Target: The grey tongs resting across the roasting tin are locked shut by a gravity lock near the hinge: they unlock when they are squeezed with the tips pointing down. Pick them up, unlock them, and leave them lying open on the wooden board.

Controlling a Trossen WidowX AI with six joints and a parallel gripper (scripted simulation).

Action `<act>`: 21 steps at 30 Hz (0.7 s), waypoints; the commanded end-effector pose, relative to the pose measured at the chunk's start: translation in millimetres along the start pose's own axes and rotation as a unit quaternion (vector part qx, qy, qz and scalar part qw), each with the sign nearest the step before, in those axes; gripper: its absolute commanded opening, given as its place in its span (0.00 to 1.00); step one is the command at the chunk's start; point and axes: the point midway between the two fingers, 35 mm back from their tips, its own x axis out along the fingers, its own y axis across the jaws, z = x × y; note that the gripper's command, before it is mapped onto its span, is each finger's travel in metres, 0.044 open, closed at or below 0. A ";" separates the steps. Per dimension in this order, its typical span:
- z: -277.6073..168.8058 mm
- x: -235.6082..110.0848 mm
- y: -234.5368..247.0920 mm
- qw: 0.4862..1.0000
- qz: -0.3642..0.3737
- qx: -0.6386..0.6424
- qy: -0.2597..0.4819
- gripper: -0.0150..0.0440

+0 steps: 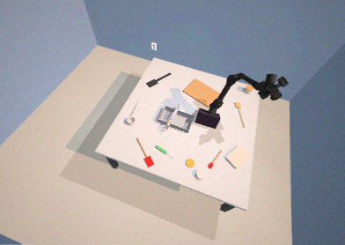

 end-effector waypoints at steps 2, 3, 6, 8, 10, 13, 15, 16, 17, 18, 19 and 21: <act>-0.4 2.9 4.9 1.000 0.005 0.000 0.001 0.84; -1.1 6.9 10.4 1.000 0.011 -0.001 0.003 0.80; -4.2 23.3 33.1 0.999 0.030 -0.007 0.009 0.69; -10.8 38.3 57.1 0.998 0.054 -0.011 0.021 0.69; -21.5 54.4 85.9 0.996 0.084 -0.017 0.036 0.69; -30.8 73.0 127.2 0.991 0.123 -0.020 0.051 0.69; -38.5 83.7 155.9 0.986 0.151 -0.022 0.061 0.69; -42.4 88.2 170.7 0.984 0.165 -0.022 0.066 0.69; -46.7 92.4 185.5 0.981 0.179 -0.022 0.072 0.69; -51.4 96.2 200.2 0.978 0.192 -0.022 0.077 0.69; -56.1 99.5 214.9 0.975 0.206 -0.021 0.083 0.69; -66.4 104.8 244.2 0.968 0.231 -0.015 0.093 0.69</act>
